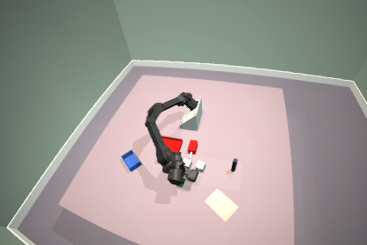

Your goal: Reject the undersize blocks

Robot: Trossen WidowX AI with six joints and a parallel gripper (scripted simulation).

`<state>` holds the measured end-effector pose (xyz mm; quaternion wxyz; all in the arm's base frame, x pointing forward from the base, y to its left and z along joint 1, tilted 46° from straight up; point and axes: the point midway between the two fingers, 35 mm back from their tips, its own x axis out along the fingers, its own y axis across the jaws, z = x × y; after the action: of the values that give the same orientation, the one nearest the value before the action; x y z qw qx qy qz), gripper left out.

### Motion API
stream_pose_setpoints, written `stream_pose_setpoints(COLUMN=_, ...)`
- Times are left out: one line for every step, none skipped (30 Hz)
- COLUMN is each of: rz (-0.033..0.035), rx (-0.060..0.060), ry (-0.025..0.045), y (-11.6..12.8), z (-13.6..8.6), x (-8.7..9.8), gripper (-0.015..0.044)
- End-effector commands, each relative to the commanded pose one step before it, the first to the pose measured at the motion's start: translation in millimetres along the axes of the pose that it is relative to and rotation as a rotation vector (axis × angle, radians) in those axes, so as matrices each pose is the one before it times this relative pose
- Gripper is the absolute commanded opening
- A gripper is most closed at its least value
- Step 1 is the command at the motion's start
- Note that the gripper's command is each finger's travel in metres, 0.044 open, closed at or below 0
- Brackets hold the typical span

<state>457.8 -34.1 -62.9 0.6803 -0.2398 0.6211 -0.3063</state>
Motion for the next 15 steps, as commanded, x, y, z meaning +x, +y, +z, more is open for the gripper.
stream_pose_setpoints(rz=-0.0014, rx=0.0013, ry=-0.00832, y=-0.66, z=1.59, x=-3.25, gripper=0.0)
stream_pose_setpoints(rz=0.0, rx=0.0, ry=-0.00004, y=-0.17, z=0.32, x=-0.21, gripper=0.0)
stream_pose_setpoints(rz=0.0, rx=0.0, ry=-0.00002, y=-0.19, z=0.38, x=-0.23, gripper=0.0)
stream_pose_setpoints(rz=0.0, rx=0.0, ry=0.00001, y=-0.19, z=0.43, x=-0.25, gripper=0.0)
stream_pose_setpoints(rz=0.0, rx=0.0, ry=0.00001, y=-0.19, z=0.45, x=-0.24, gripper=0.0)
stream_pose_setpoints(rz=0.0, rx=0.0, ry=0.00004, y=-0.15, z=0.41, x=-0.19, gripper=0.0)
stream_pose_setpoints(rz=0.0, rx=0.0, ry=0.00003, y=-0.13, z=0.35, x=-0.16, gripper=0.0)
stream_pose_setpoints(rz=0.0, rx=0.0, ry=0.00002, y=-0.08, z=0.23, x=-0.11, gripper=0.0)
stream_pose_setpoints(rz=0.0, rx=0.0, ry=0.00001, y=-0.03, z=0.08, x=-0.04, gripper=0.0)
stream_pose_setpoints(rz=0.0, rx=0.0, ry=0.0, y=0.0, z=0.0, x=0.0, gripper=0.0)
stream_pose_setpoints(rz=0.0, rx=0.0, ry=0.0, y=0.0, z=0.0, x=0.0, gripper=0.0)
stream_pose_setpoints(rz=0.0, rx=0.0, ry=0.0, y=0.13, z=-0.03, x=0.16, gripper=0.0)
stream_pose_setpoints(rz=0.0, rx=0.0, ry=0.00003, y=0.24, z=-0.1, x=0.31, gripper=0.0)
stream_pose_setpoints(rz=0.0, rx=-0.0001, ry=0.00008, y=0.3, z=-0.19, x=0.39, gripper=0.0)
stream_pose_setpoints(rz=0.0, rx=-0.0001, ry=0.00012, y=0.3, z=-0.26, x=0.42, gripper=0.0)
